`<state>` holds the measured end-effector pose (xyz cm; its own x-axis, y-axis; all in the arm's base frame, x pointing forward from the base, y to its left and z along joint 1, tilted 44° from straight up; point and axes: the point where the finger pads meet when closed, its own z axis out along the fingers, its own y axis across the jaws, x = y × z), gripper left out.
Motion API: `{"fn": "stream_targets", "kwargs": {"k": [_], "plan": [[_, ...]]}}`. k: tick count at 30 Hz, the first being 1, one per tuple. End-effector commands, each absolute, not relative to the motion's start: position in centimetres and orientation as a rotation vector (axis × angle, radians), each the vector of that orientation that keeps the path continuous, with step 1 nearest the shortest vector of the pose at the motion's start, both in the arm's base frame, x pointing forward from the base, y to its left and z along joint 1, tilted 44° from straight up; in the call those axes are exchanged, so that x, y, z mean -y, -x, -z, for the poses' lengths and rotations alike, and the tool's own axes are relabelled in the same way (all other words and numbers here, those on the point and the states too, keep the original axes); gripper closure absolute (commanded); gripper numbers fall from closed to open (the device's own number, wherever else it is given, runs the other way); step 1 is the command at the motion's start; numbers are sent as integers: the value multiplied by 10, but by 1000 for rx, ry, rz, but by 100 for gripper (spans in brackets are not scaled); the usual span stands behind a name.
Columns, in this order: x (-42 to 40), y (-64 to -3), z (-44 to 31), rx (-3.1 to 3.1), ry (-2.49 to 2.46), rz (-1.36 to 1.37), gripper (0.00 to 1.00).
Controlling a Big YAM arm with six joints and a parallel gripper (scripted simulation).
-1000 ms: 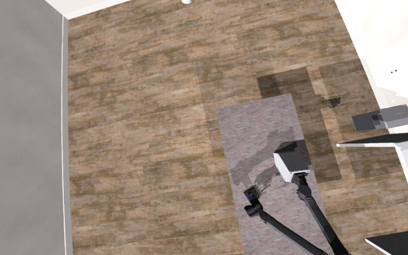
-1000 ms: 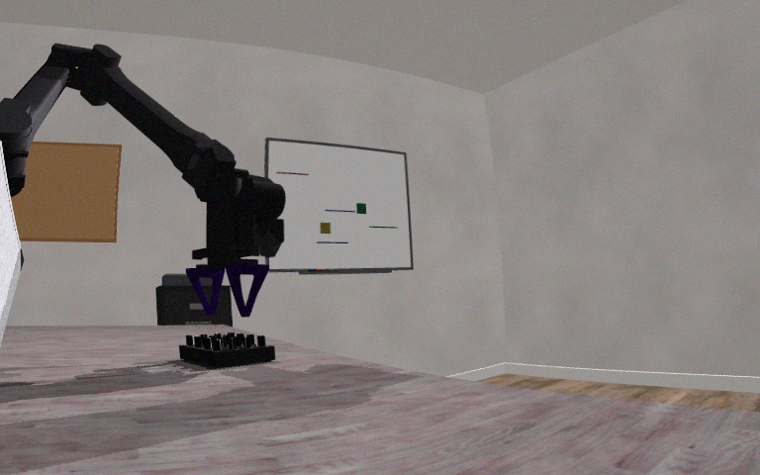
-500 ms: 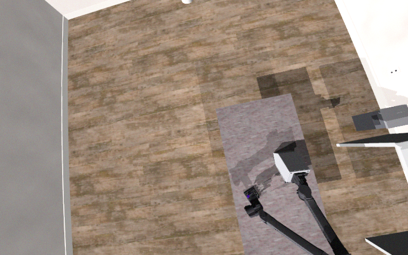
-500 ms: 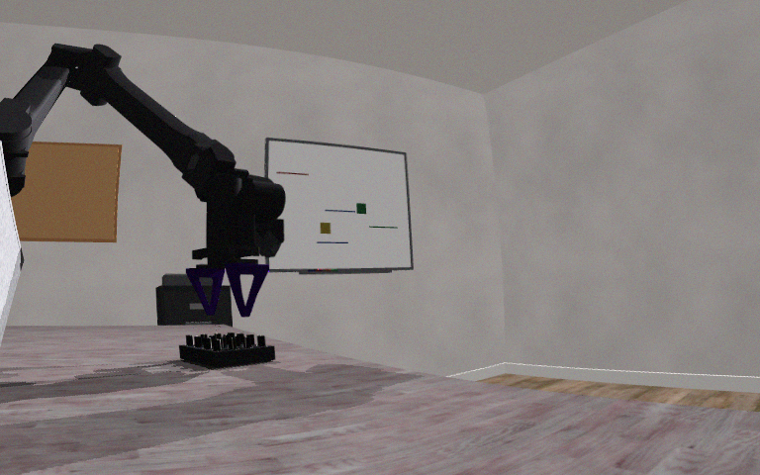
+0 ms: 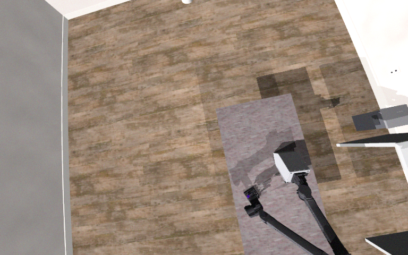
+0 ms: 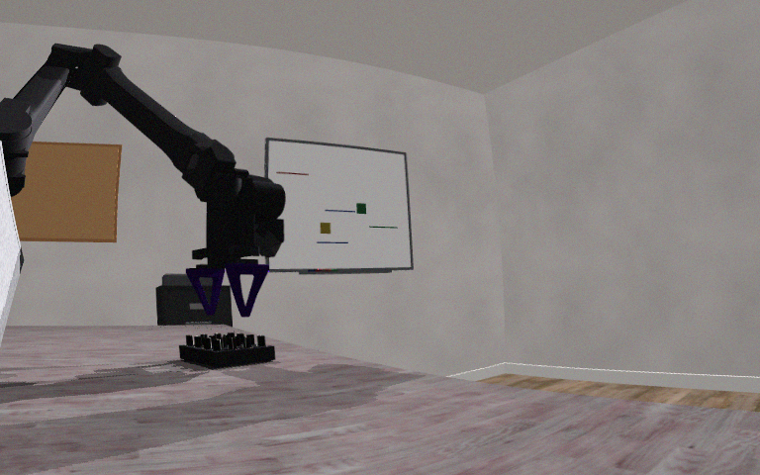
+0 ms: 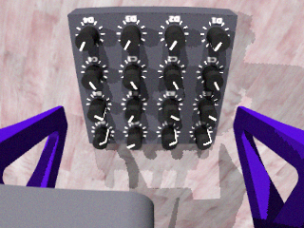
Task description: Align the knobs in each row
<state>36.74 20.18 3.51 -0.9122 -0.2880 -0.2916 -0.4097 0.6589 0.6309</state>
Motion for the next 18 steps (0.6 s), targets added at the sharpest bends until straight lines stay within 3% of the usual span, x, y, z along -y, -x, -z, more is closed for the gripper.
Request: {"fn": "stream_targets", "kwargs": {"k": [1,18], "plan": [[-195,-376,-41,-2684,562,-1077,0],[-191,-371,-42,-2667,561,-1070,0]]}}
